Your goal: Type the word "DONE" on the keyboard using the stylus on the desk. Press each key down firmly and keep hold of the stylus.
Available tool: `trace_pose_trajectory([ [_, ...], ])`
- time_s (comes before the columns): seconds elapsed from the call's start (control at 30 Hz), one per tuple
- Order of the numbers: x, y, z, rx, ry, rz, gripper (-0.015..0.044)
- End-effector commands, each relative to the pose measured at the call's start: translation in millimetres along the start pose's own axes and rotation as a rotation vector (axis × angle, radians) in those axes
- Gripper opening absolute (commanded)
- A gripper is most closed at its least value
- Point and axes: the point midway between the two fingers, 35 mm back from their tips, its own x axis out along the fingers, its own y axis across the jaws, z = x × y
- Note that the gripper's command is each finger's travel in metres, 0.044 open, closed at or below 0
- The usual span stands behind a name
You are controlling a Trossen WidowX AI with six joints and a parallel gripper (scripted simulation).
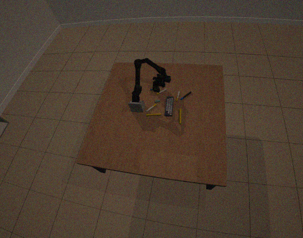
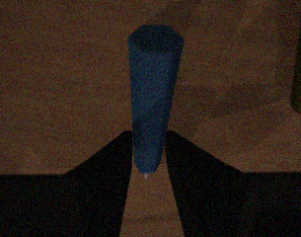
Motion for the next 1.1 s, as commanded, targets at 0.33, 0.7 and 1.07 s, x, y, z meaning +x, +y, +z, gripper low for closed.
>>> trace_pose_trajectory([
  [0.33, -42, 0, -24, 0.001, 0.000, -0.002, 0.0000],
  [0.7, -38, -26, 2, 0.015, -0.162, -0.038, 0.0000],
  [1.07, -46, -66, 40, 0.049, -0.443, -0.094, 0.0000],
])
